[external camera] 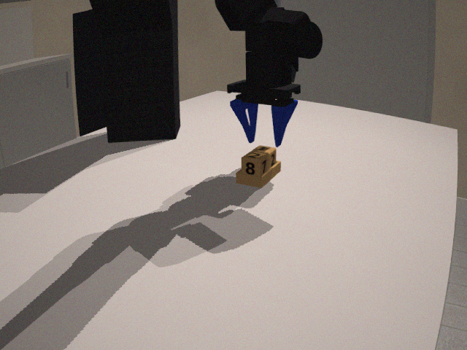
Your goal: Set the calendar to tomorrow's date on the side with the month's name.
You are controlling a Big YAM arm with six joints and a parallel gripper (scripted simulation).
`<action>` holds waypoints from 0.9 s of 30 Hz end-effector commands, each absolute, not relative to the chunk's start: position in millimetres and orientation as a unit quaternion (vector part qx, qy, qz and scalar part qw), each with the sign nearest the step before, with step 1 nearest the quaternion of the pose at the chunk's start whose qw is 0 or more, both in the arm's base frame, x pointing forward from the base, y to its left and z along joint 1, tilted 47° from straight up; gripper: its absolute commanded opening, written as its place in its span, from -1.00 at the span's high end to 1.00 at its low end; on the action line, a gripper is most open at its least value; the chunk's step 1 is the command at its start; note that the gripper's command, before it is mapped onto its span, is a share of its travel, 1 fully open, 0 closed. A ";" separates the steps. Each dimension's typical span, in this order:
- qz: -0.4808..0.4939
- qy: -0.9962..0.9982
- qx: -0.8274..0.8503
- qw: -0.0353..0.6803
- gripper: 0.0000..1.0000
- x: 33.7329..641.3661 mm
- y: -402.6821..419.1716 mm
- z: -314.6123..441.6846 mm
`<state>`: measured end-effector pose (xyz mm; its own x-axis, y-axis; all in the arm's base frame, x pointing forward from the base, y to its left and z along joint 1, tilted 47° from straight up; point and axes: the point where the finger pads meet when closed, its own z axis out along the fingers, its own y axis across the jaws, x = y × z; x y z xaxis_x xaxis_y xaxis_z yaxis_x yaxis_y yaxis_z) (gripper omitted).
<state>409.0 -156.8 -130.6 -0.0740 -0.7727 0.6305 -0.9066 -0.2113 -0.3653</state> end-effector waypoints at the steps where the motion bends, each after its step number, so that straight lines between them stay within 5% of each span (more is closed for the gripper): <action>1: 0.384 -0.621 0.677 0.091 0.07 402.1 -160.2 -132.4; 27: 0.386 -0.621 0.676 0.088 0.07 411.9 -167.8 -141.4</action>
<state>411.3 -160.3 -135.2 -0.0755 -0.7749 0.6276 -0.9053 -0.2106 -0.3689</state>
